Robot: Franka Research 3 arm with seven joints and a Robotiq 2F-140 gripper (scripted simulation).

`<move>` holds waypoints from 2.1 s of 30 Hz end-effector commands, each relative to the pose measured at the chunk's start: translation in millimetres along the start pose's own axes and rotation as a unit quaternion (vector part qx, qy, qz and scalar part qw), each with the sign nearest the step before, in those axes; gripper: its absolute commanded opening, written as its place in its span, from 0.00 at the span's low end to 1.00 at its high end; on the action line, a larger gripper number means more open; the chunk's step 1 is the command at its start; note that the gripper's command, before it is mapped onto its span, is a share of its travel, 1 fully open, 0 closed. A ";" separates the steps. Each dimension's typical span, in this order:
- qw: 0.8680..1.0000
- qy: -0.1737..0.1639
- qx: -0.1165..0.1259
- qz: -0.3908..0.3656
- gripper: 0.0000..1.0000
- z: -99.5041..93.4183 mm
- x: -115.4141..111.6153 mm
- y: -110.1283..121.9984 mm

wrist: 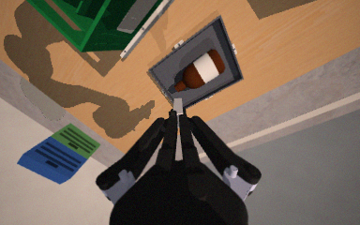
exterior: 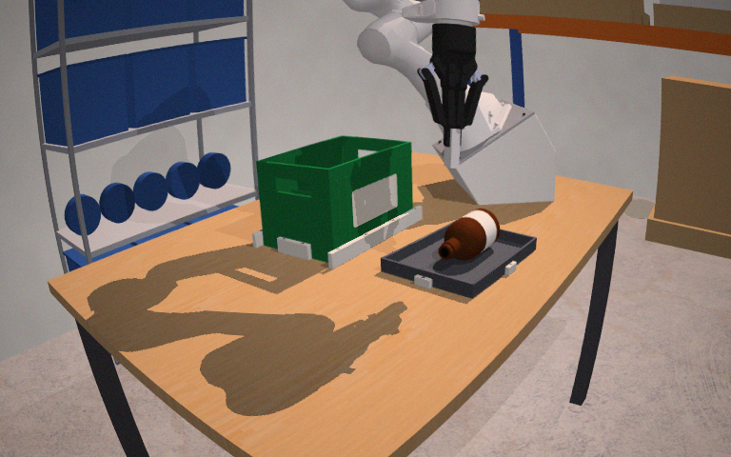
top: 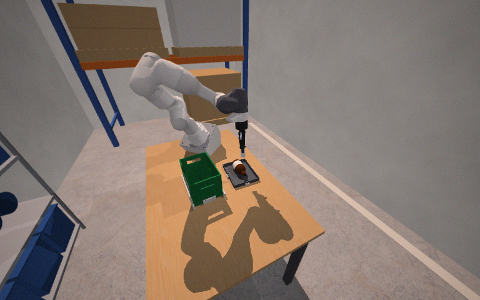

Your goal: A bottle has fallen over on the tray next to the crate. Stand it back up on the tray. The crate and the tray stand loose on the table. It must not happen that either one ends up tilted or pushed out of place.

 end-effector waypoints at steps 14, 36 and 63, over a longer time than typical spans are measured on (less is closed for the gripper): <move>0.952 -0.018 0.004 -0.306 0.38 -1.0 0.0 -1.1; 0.840 -0.030 0.006 -0.542 0.38 -0.9 1.0 -2.1; 0.616 -0.029 -0.020 -0.787 0.38 35.8 -0.3 -0.6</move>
Point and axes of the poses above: the point where the finger pads meet when closed, its own z axis out along the fingers, its own y axis across the jaws, x = y × z, the point moved 5 cm from there along -z, back along the fingers, and after that the axes turned 11 degrees about -z, right-handed, at the moved point
